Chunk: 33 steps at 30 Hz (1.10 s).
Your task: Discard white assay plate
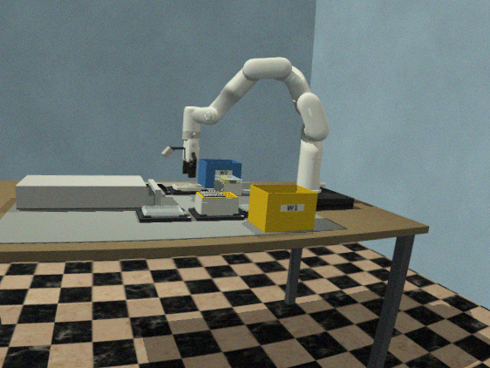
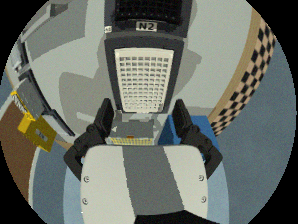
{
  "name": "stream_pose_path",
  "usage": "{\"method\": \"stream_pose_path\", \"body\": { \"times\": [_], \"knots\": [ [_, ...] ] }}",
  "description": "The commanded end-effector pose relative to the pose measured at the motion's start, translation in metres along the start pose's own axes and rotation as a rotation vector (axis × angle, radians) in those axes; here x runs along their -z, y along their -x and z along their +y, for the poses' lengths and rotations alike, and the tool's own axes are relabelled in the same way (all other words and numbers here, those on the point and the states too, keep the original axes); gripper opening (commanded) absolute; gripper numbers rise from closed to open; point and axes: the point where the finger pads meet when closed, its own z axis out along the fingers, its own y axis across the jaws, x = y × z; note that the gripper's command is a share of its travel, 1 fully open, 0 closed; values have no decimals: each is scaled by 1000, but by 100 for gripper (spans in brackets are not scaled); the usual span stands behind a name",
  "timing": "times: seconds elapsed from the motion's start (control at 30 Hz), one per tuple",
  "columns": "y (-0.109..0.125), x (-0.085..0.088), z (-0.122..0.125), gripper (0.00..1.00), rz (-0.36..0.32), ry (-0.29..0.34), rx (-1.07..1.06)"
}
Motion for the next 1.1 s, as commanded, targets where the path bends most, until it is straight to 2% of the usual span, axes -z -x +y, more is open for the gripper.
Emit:
{"method": "stream_pose_path", "body": {
  "times": [0.0,0.5,1.07],
  "knots": [
    [-1,-4,1,100,3,1,0],
    [-1,-26,1,100,3,1,0],
    [-1,-29,1,100,3,1,0]
  ]
}}
